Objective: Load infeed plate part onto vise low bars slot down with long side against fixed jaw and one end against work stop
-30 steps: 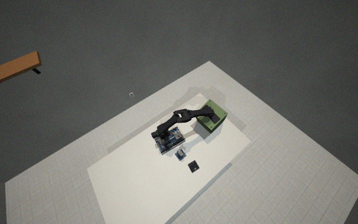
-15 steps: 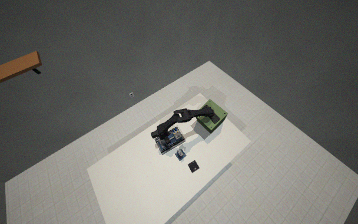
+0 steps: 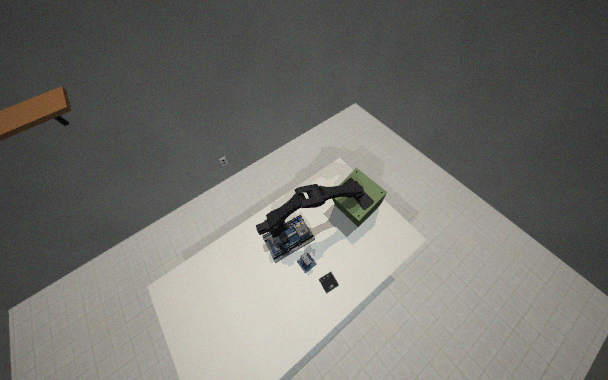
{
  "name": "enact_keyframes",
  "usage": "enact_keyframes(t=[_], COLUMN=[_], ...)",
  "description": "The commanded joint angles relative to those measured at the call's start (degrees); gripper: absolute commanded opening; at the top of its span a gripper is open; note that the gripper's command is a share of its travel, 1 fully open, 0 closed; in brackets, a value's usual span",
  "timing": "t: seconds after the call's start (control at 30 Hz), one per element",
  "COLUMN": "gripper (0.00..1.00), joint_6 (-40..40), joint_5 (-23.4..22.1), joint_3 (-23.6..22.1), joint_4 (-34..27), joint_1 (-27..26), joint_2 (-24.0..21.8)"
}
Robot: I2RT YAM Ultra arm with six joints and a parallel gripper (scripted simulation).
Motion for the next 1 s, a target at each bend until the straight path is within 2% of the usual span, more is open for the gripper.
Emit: enact_keyframes(t=[0.0,0.7,0.83,0.97], gripper=[0.0,0.0,0.0,0.0], joint_6=[-0.3,-0.2,-0.04,0.02], joint_5=[-0.88,-0.89,-0.89,-0.88], joint_3=[0.76,-0.27,-0.49,-0.01], joint_4=[0.33,1.63,2.28,2.61], joint_1=[-0.7,-0.45,-0.25,-0.13], joint_2=[-2.62,-1.84,0.7,-0.2])
